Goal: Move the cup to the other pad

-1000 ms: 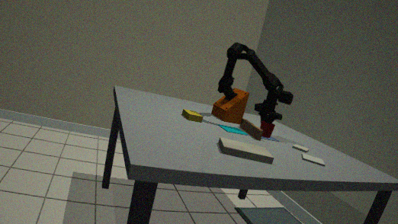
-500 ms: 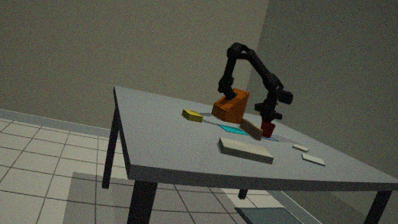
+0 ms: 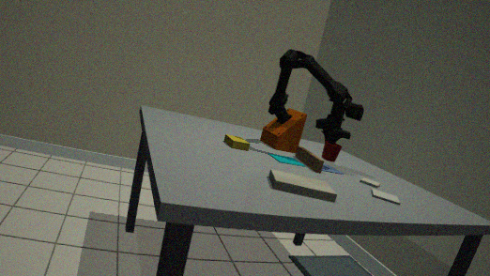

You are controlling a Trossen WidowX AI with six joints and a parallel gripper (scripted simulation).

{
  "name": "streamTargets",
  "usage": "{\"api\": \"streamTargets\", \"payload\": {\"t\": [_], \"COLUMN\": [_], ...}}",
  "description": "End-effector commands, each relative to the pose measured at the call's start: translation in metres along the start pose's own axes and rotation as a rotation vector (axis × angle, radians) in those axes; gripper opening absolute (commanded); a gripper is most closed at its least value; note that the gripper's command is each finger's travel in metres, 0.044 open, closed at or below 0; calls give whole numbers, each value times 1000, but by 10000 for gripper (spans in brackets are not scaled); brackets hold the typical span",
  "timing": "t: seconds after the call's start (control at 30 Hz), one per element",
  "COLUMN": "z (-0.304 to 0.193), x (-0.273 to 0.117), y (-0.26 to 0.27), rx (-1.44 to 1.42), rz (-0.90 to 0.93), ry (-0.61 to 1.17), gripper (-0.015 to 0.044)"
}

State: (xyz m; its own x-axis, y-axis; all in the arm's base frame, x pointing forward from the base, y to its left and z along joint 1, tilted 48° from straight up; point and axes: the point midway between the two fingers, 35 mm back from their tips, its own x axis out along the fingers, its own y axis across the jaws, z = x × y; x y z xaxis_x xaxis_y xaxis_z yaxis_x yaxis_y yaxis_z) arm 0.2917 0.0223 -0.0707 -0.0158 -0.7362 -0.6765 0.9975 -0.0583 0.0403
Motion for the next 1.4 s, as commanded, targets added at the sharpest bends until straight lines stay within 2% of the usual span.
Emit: {"api": "streamTargets", "payload": {"t": [0.0, 0.2, 0.93, 1.37], "z": [-1, 0, 1, 24], "x": [-16, -39, -37, -39], "y": [1, -1, -2, -4], "rx": [8, 6, -3, 2], "rz": [3, 1, 3, 2], "ry": [5, 1, -2, -1], "gripper": [0, 0, 0, 0]}}
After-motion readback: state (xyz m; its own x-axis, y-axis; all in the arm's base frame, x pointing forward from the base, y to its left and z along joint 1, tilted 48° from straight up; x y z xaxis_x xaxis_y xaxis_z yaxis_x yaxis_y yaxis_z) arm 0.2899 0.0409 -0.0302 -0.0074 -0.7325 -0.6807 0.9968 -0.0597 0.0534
